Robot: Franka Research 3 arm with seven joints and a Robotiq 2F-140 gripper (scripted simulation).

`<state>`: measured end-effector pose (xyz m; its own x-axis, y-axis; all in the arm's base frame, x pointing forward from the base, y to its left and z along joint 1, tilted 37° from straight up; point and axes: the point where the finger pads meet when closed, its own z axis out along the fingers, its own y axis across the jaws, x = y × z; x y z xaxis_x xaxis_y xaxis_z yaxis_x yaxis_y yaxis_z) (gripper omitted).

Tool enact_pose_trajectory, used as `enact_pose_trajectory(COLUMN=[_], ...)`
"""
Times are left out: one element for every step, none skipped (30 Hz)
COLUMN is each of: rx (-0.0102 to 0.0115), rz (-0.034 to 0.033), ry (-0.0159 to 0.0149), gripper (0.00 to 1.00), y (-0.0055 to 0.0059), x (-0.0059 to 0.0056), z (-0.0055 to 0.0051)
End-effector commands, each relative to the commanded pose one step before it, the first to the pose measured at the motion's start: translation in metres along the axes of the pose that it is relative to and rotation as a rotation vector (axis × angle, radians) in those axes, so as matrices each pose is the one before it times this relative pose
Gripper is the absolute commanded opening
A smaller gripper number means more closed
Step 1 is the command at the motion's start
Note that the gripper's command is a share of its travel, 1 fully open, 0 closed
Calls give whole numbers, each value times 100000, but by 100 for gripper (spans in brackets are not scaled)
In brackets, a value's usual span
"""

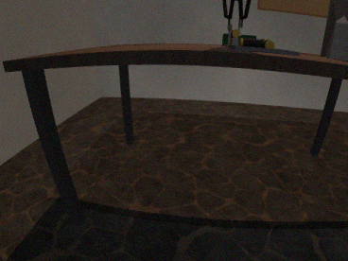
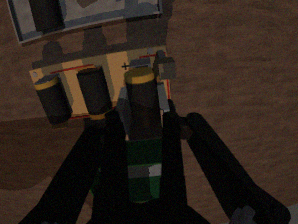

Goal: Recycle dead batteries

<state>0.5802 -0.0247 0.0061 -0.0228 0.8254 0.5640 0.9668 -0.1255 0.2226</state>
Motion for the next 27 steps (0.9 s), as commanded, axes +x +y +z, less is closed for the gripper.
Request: enact_pose_trajectory(rx=[-430, 0, 0, 0, 0, 0, 0, 0, 0, 0, 0, 0, 0, 0, 0, 0, 0, 0, 0, 0, 0, 0, 0, 0, 0, 0, 0], rz=[85, 0, 0, 0, 0, 0, 0, 0, 0, 0, 0, 0, 0, 0, 0, 0, 1, -1, 0, 1, -1, 0, 0, 0, 0, 0, 1], ry=[-266, 0, 0, 0, 0, 0, 0, 0, 0, 0, 0, 0, 0, 0, 0, 0, 0, 0, 0, 0, 0, 0, 0, 0, 0, 0, 0], gripper=[16, 16, 16, 16, 16, 16, 16, 16, 16, 16, 16, 16, 16, 16, 16, 16, 16, 16, 16, 16, 16, 16, 16, 16, 16, 16, 16], y=[284, 0, 0, 0, 0, 0, 0, 0, 0, 0, 0, 0, 0, 0, 0, 0, -1, 1, 0, -1, 0, 0, 0, 0, 0, 0, -1], x=[22, 0, 0, 0, 0, 0, 0, 0, 0, 0, 0, 0, 0, 0, 0, 0, 0, 0, 0, 0, 0, 0, 0, 0, 0, 0, 0], z=[-125, 0, 0, 0, 0, 0, 0, 0, 1, 6, 16, 29, 44, 61, 79, 97, 114, 130, 145, 158, 168, 0, 0, 176, 182, 184, 184])
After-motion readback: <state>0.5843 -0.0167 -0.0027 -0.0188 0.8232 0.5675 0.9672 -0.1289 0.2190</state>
